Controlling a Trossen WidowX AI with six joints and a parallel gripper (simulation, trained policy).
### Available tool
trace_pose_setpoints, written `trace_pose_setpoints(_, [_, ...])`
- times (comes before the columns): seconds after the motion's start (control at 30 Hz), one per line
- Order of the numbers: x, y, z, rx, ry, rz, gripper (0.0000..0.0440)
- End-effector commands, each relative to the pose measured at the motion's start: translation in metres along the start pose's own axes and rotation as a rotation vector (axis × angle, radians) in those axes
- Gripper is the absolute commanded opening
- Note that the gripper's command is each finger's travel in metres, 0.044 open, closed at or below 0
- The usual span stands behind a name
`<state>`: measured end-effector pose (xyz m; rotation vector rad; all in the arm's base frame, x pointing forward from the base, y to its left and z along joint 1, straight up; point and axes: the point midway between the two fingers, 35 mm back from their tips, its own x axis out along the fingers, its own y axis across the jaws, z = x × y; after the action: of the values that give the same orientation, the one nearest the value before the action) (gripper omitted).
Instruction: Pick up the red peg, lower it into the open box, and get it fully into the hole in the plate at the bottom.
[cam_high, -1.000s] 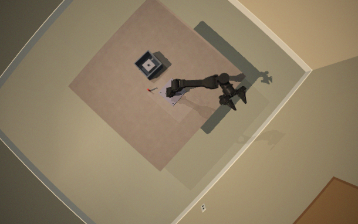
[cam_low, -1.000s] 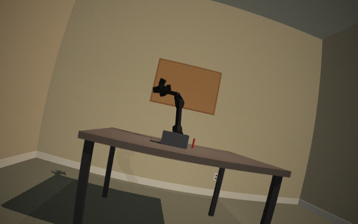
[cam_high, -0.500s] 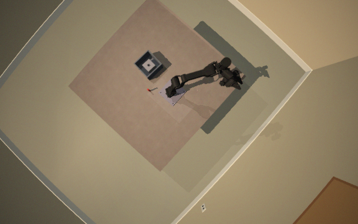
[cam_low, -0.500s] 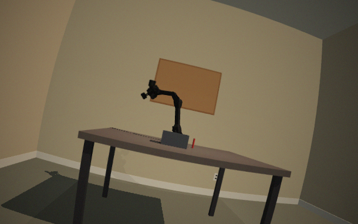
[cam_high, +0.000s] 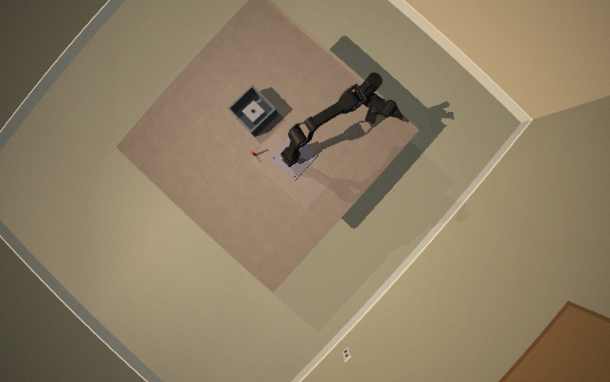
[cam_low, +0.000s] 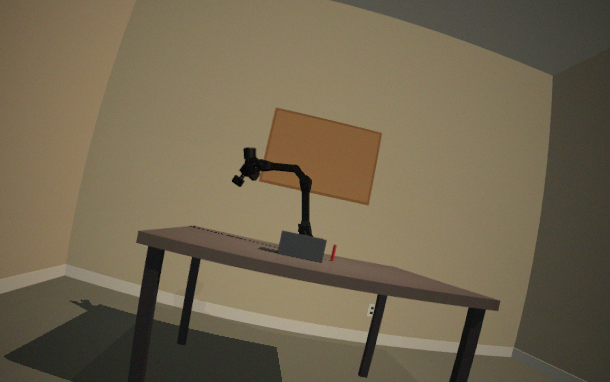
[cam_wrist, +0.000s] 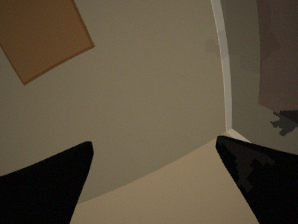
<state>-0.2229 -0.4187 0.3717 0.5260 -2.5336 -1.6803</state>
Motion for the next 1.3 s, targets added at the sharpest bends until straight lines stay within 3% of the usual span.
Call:
trace_pose_setpoints(0.0, [-0.023, -0.026, -0.012, -0.119, 0.043, -0.054, 0.044])
trace_pose_setpoints(0.63, [-0.165, -0.125, -0.043, -0.67, 0.358, -0.249, 0.044])
trace_pose_setpoints(1.27, [-0.323, -0.174, -0.015, -1.183, 0.777, -0.3, 0.044])
